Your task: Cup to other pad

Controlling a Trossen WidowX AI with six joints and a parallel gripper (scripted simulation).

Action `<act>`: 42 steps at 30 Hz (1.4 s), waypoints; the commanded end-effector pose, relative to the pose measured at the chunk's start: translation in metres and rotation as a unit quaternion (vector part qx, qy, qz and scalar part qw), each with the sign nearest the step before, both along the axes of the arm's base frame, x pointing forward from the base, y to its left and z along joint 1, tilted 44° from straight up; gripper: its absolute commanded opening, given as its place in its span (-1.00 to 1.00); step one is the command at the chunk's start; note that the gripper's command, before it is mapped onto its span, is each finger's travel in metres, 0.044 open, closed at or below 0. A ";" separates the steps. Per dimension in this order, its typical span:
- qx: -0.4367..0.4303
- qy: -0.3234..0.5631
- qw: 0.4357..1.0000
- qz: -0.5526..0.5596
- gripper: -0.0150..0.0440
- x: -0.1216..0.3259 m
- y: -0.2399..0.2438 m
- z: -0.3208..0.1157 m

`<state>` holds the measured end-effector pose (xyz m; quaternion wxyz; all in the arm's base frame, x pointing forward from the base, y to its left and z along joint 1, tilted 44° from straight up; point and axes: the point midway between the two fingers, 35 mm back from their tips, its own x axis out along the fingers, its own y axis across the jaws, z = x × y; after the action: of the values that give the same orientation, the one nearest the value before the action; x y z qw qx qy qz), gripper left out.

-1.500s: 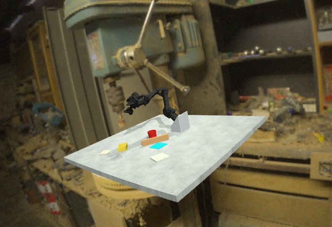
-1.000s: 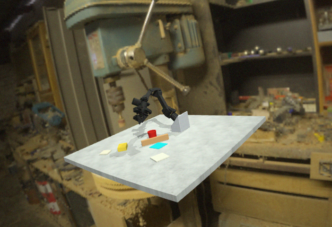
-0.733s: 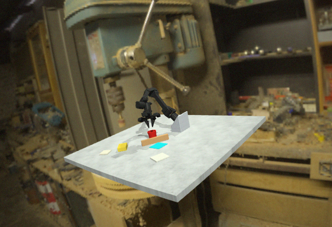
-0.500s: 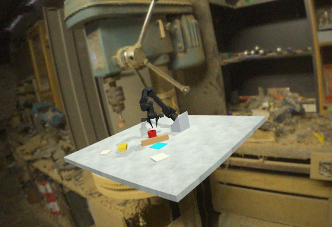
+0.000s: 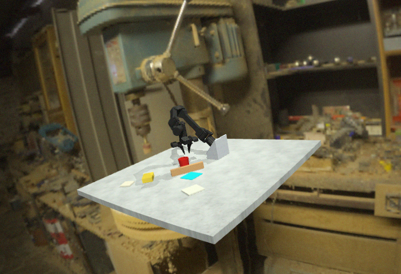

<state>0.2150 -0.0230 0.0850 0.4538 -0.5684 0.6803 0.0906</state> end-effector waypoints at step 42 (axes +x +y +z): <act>-0.004 0.002 1.000 0.003 0.01 0.004 -0.046 -0.045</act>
<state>0.2217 -0.0665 0.0423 0.4549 -0.5699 0.6785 0.0885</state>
